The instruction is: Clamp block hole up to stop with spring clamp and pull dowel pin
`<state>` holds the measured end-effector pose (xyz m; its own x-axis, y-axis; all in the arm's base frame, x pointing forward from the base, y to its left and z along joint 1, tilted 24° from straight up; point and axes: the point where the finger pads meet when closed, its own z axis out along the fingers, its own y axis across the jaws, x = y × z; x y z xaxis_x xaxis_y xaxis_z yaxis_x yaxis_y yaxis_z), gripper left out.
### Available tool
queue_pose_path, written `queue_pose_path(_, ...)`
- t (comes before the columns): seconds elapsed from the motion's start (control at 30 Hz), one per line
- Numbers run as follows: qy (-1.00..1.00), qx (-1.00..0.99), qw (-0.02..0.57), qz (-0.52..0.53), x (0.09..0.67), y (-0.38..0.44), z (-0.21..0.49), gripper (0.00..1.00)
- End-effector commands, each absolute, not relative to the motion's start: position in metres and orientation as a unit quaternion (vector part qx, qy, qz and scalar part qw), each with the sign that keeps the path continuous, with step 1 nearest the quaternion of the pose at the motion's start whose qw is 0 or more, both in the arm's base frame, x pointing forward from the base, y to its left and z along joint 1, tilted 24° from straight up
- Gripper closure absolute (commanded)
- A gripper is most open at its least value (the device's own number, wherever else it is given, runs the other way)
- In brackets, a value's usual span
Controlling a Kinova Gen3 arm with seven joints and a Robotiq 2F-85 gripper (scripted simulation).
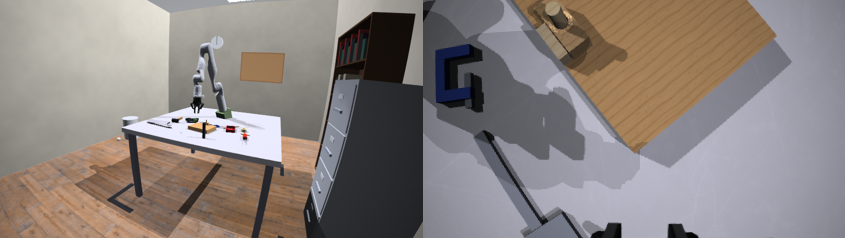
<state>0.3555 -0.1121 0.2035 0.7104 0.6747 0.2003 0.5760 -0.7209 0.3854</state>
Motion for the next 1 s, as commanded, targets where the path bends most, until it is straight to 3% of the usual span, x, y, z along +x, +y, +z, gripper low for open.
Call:
queue_pose_path(0.0,0.304,0.926,0.145,0.172,0.352,-0.116,0.202,0.66)
queue_pose_path(0.97,0.043,0.974,0.090,0.201,0.329,-0.138,0.191,0.66)
